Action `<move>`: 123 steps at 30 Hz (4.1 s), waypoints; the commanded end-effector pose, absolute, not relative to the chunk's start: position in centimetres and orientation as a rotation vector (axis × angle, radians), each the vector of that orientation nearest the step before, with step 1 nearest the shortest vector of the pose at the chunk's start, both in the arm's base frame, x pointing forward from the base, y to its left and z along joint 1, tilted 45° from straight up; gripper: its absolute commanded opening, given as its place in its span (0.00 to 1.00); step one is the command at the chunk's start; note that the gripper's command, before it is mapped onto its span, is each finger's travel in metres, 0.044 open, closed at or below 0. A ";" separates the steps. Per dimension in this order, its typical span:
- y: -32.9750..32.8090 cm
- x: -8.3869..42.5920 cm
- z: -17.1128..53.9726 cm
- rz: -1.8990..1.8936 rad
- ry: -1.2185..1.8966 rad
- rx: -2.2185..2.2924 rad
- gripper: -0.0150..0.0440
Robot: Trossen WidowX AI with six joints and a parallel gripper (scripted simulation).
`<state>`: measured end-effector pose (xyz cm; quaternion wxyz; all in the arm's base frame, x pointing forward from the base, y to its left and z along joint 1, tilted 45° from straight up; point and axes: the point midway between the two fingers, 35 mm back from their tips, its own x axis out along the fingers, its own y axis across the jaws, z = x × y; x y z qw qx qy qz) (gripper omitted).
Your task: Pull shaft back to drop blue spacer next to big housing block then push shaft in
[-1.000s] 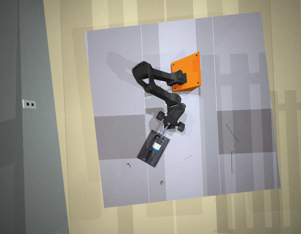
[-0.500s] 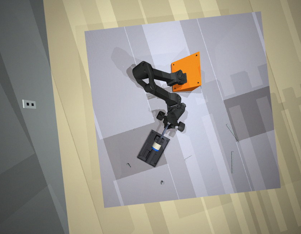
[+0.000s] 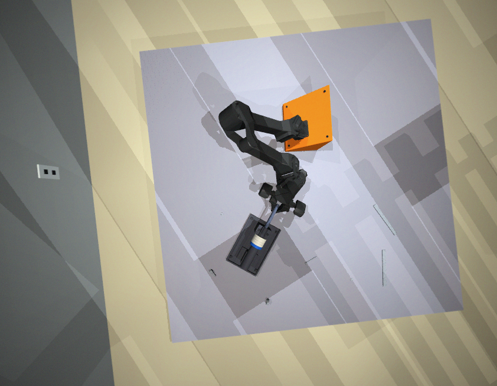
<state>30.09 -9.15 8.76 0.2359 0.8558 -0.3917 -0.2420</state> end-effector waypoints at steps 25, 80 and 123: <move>-9.1 29.8 8.6 -0.664 -1.080 2.348 0.25; -8.9 29.4 8.4 -0.664 -1.080 2.348 0.25; -8.7 29.1 8.3 -0.665 -1.080 2.348 0.25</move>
